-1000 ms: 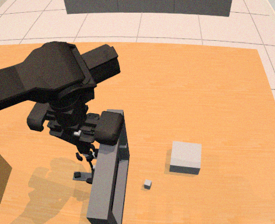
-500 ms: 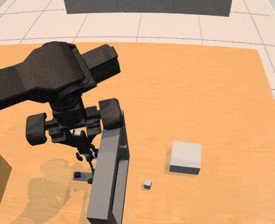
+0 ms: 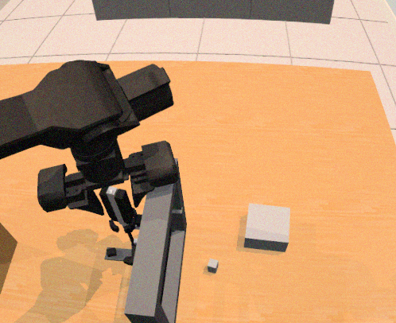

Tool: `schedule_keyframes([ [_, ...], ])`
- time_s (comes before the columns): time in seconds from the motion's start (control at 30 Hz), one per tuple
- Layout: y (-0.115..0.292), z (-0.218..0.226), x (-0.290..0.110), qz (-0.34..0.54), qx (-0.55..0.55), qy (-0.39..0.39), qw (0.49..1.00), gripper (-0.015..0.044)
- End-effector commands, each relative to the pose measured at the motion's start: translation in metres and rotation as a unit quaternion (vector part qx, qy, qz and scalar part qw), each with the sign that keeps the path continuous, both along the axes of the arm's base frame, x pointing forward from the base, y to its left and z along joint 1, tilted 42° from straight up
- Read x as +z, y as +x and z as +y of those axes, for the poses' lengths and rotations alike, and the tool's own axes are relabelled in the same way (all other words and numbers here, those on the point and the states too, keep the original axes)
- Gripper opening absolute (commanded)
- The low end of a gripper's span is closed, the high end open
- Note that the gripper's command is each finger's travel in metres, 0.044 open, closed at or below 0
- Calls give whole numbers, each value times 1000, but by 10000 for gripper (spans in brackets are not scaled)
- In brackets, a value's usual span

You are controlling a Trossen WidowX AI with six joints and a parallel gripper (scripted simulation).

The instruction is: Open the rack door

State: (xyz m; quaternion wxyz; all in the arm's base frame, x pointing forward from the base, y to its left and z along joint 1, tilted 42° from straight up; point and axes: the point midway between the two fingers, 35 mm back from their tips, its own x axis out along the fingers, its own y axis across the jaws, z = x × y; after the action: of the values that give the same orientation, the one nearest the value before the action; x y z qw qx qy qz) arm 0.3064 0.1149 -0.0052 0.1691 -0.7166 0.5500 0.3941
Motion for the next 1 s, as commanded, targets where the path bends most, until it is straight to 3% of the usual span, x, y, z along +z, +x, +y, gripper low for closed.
schedule_keyframes([
  [0.0, 0, 0, 0, -9, -9, -1, 1000, 292],
  [0.47, 0, 0, 0, -229, -261, 28, 937, 292],
  [0.97, 0, 0, 0, -437, -498, 55, 747, 292],
])
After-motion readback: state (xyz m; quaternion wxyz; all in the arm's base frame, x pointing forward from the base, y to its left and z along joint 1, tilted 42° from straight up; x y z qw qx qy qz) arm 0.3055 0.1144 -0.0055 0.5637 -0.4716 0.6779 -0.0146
